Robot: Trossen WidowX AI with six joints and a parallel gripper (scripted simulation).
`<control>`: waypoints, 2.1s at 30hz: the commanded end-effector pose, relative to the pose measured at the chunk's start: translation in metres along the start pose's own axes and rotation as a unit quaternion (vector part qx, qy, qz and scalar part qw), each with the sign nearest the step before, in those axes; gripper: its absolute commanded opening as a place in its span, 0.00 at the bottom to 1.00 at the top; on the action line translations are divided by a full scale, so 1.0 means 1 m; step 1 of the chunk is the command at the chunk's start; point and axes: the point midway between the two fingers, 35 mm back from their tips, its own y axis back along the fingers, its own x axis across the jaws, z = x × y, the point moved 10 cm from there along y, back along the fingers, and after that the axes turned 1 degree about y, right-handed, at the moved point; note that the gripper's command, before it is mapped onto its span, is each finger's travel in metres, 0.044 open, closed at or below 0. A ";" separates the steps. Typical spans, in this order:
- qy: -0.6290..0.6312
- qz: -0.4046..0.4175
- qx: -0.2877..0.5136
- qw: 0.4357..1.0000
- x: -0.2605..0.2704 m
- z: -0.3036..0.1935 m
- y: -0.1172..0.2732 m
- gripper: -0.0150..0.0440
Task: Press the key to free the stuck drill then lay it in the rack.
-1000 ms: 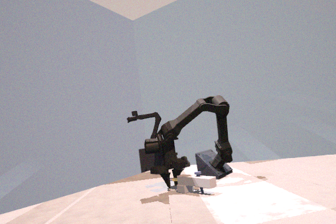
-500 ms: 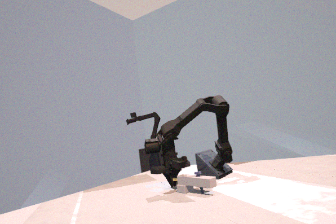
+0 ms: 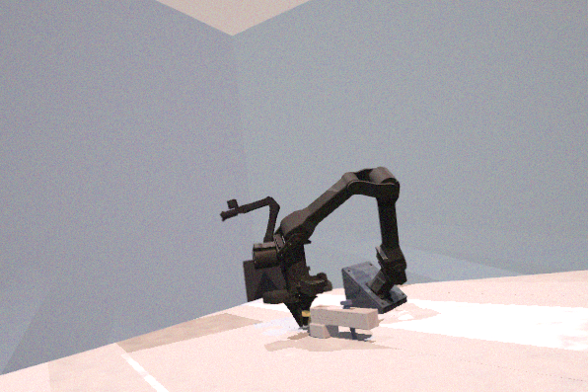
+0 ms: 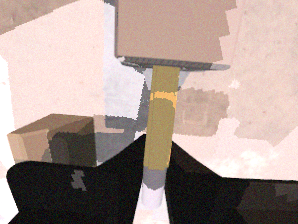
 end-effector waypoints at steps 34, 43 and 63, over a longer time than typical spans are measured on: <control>0.002 -0.001 0.004 1.000 -0.001 -0.051 0.005 0.25; 0.002 -0.001 0.004 1.000 -0.001 -0.062 0.005 0.25; 0.002 -0.001 0.004 1.000 0.001 -0.062 0.014 0.25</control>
